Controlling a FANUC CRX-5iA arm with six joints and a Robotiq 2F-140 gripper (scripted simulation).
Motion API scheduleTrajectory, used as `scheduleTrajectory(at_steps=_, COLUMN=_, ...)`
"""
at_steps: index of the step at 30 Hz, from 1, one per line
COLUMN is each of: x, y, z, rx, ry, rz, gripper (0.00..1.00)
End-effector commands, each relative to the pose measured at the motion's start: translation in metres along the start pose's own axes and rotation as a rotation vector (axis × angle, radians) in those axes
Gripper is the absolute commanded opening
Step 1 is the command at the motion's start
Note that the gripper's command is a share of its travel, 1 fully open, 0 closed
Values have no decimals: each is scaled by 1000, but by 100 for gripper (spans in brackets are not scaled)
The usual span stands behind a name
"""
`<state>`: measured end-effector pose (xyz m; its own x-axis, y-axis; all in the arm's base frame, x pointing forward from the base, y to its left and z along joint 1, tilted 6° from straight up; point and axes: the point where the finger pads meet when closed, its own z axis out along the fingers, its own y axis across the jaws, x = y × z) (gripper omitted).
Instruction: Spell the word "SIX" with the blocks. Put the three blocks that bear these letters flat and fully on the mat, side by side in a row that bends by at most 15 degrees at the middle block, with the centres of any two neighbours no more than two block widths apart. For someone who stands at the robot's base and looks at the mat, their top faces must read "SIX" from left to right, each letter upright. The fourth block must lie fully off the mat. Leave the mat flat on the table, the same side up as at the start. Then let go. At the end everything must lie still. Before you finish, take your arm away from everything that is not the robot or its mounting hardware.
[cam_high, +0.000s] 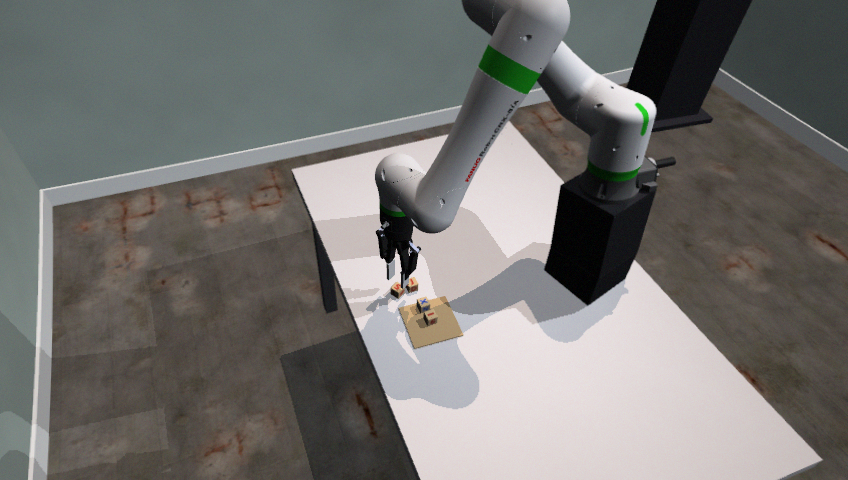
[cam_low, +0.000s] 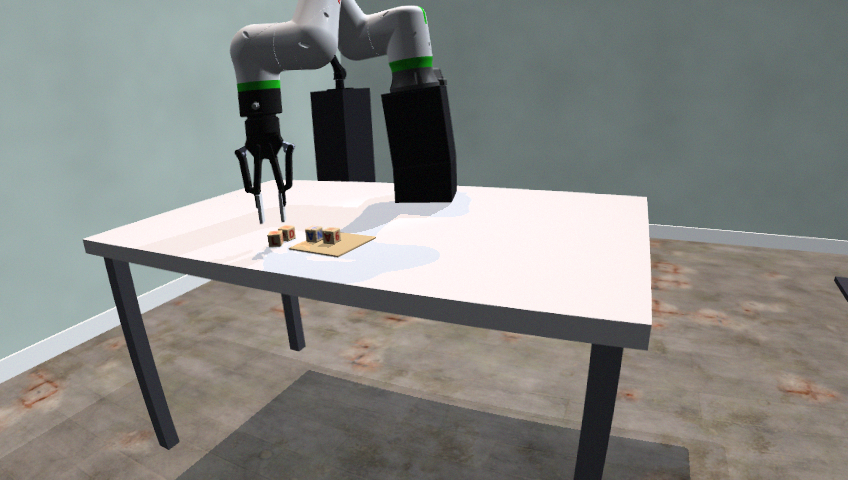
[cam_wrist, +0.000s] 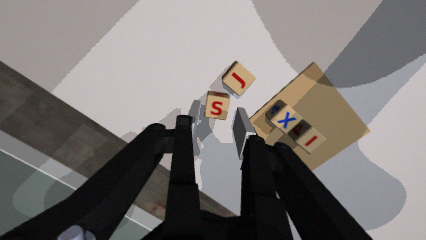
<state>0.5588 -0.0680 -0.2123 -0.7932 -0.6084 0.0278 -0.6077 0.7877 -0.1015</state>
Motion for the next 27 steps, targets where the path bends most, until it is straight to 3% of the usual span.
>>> scheduleTrajectory(at_steps=1, x=0, y=0, z=4, rx=0, ry=0, rz=0, gripper=28)
scheduleTrajectory(at_steps=27, x=0, y=0, z=16, rx=0, ry=0, rz=0, gripper=28)
